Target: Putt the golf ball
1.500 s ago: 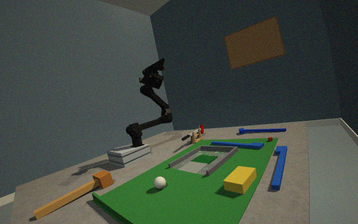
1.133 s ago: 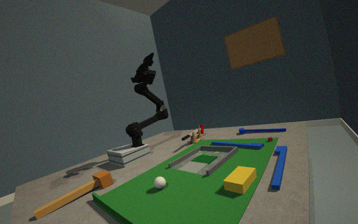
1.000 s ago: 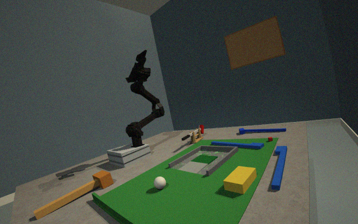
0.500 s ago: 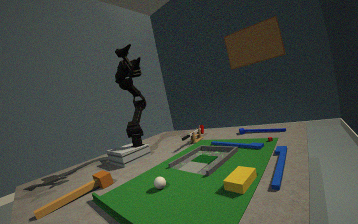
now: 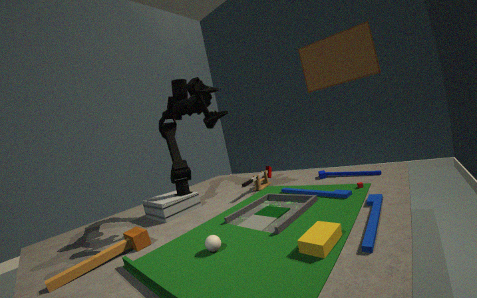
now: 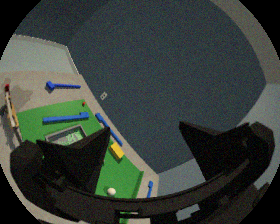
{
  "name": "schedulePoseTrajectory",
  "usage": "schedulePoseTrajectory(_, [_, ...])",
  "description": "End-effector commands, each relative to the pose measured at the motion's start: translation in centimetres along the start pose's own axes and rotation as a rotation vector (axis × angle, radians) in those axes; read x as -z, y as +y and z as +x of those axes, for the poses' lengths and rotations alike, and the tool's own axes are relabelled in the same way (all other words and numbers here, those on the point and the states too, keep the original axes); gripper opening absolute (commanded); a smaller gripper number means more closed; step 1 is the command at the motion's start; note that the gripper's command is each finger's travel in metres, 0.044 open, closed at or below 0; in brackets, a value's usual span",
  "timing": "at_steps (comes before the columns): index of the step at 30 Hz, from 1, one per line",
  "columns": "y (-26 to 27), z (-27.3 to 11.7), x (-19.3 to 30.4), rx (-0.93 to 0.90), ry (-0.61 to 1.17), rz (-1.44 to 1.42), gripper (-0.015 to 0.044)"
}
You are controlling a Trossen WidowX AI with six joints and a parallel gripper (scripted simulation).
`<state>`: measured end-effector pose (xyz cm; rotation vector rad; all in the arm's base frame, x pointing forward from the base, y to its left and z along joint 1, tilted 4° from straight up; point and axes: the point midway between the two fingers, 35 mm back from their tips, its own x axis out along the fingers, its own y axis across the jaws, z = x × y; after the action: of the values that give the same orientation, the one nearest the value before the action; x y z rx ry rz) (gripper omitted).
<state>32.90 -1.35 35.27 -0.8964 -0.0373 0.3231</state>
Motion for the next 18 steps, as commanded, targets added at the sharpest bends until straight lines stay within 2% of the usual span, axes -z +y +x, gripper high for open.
schedulePoseTrajectory(1, [6.7, 3.7, 0.2, -0.252, 0.036, 0.060, 0.0440])
schedulePoseTrajectory(6, [14.9, 5.6, -0.1, -0.539, 0.091, 0.068, 0.0440])
schedulePoseTrajectory(10, [21.7, 5.5, -0.3, -0.782, 0.148, 0.021, 0.0440])
schedulePoseTrajectory(14, [28.0, 3.9, -0.5, -1.030, 0.206, -0.065, 0.0440])
schedulePoseTrajectory(18, [33.8, 0.7, -0.7, -1.277, 0.265, -0.188, 0.0440])
